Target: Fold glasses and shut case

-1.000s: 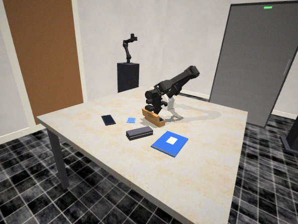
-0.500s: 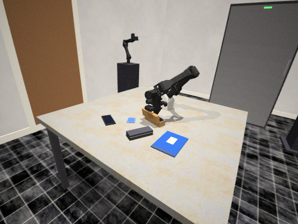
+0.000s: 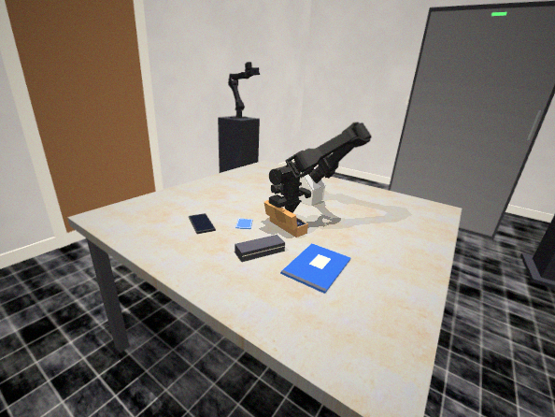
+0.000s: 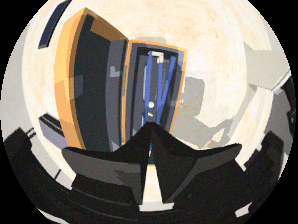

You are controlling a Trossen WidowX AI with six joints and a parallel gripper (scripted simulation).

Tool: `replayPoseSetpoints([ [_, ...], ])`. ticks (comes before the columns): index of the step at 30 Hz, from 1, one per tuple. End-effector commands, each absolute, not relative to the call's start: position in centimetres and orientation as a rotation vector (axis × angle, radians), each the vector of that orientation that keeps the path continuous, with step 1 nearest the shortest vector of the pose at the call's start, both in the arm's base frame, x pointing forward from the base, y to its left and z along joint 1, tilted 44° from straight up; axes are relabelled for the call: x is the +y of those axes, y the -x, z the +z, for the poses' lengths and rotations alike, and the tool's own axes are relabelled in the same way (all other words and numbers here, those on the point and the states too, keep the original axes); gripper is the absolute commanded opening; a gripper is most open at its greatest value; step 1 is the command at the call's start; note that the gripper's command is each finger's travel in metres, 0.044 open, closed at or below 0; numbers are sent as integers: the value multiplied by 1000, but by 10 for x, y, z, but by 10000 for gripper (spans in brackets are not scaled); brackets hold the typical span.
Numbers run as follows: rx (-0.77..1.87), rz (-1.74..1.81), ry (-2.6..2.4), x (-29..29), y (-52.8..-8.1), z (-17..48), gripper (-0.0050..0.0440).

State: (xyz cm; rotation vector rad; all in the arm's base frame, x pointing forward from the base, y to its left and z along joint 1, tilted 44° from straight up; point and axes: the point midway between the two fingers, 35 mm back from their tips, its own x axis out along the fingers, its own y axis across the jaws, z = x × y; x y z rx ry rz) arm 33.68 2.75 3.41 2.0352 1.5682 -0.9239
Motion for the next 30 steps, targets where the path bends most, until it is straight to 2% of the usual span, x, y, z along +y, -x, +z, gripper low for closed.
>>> replayPoseSetpoints([
  [1, 1568, -926, -2033, 30, -326, 41, 0],
  [5, 1567, -927, -2033, 22, -308, 31, 0],
  [30, 1568, -926, -2033, 87, -291, 80, 0],
])
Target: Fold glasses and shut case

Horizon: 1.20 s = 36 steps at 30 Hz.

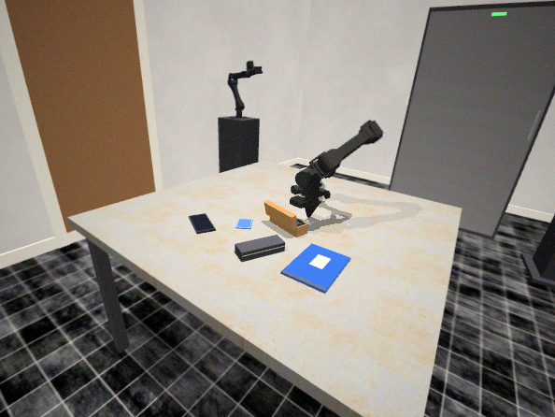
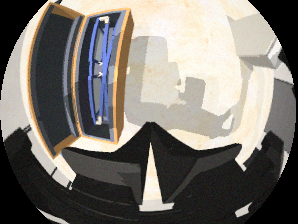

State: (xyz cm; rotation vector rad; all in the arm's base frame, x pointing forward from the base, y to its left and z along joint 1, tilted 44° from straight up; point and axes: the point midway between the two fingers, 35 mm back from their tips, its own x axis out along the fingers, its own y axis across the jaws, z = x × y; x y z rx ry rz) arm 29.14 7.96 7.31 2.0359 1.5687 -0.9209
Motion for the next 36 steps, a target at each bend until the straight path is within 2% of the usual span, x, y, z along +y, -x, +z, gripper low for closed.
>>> replayPoseSetpoints([
  [1, 1568, -926, -2033, 90, -293, 83, 0],
  [13, 1568, -926, -2033, 108, -310, 105, 0],
  [16, 1569, -917, -2035, 103, -306, 104, 0],
  [21, 1567, -924, -2033, 75, -303, 139, 0],
  [36, 1568, -933, -2034, 74, -302, 138, 0],
])
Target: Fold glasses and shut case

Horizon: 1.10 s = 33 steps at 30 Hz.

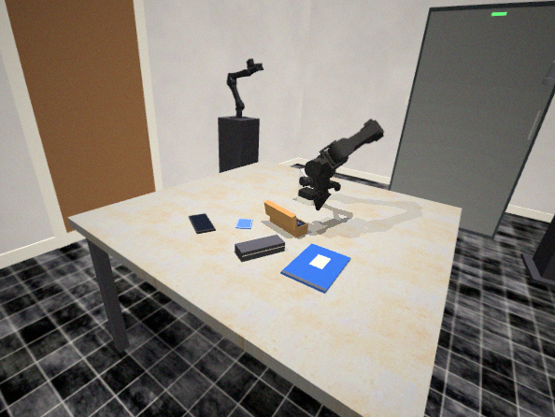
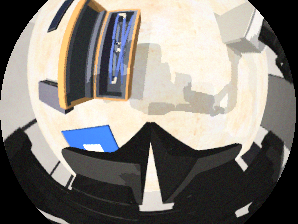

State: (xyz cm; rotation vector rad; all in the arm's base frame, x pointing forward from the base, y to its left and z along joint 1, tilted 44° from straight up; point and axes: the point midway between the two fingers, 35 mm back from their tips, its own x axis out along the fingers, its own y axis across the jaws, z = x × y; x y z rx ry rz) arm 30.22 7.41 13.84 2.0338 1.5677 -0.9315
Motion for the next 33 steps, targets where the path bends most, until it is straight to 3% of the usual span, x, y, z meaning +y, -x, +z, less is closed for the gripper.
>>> replayPoseSetpoints([
  [1, 1568, -933, -2034, 74, -302, 138, 0],
  [22, 1568, -926, -2030, 74, -302, 138, 0],
  [33, 1597, -656, -1825, 66, -295, 130, 0],
])
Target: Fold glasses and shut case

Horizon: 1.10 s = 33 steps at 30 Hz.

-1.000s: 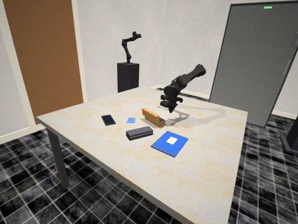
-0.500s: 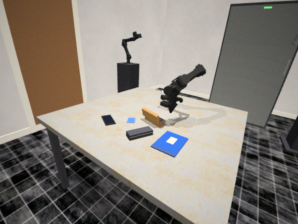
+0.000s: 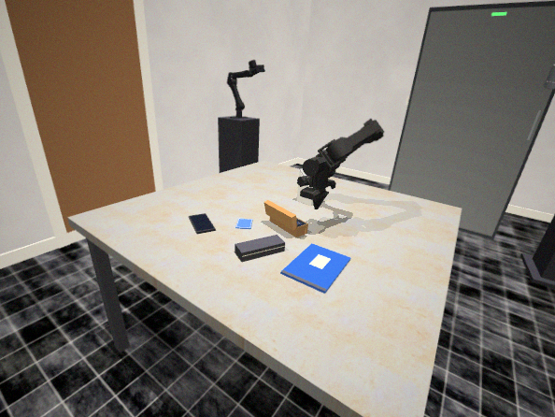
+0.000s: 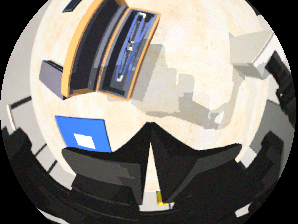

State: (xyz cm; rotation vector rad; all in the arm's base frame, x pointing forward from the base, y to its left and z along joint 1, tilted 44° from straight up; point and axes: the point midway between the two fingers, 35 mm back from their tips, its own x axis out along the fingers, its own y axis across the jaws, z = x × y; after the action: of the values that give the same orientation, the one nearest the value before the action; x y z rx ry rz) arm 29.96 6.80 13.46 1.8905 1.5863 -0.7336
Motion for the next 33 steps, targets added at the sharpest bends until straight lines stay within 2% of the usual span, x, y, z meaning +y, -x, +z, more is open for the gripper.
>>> replayPoseSetpoints([
  [1, 1599, -625, -1800, 65, -294, 129, 0],
  [33, 1503, 171, -1053, 41, -266, 102, 0],
])
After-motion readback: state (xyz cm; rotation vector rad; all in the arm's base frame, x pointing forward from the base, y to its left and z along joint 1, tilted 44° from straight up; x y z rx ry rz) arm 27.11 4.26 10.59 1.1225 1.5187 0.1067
